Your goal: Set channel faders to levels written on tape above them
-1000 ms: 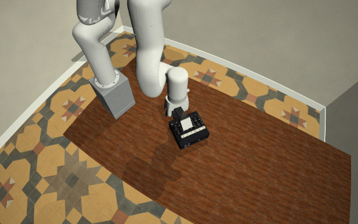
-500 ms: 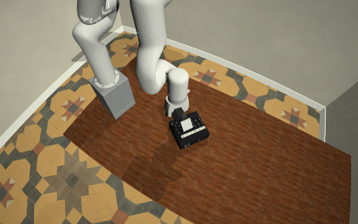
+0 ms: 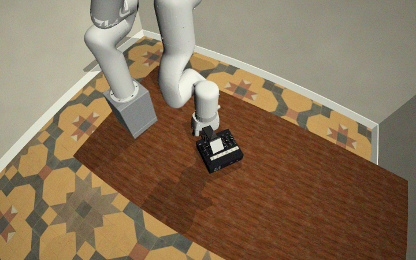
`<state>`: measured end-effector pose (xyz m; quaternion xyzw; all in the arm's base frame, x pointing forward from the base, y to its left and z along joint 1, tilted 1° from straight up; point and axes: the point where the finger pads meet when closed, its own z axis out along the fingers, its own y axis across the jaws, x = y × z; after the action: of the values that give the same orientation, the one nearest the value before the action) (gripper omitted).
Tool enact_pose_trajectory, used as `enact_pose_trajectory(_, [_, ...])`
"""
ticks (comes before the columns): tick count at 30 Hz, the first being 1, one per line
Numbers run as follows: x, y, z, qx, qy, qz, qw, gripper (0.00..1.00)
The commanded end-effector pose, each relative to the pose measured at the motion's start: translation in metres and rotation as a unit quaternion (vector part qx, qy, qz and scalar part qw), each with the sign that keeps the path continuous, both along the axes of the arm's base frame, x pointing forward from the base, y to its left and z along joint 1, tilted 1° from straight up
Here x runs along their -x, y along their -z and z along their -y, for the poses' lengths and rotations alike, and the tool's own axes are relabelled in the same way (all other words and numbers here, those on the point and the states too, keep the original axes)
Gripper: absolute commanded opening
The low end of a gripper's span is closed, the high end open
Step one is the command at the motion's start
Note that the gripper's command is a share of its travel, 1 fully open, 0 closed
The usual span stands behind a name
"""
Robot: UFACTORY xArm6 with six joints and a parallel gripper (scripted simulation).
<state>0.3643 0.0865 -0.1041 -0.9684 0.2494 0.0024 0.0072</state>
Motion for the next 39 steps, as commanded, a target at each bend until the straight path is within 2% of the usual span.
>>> enact_pose_trajectory(1, [-0.001,0.002,0.000,-0.002,0.000,0.002,1.000,0.00])
enact_pose_trajectory(19, [-0.001,0.015,0.000,-0.002,0.000,0.002,1.000,0.00])
enact_pose_trajectory(39, [-0.001,0.020,0.000,-0.002,0.000,0.002,1.000,0.00])
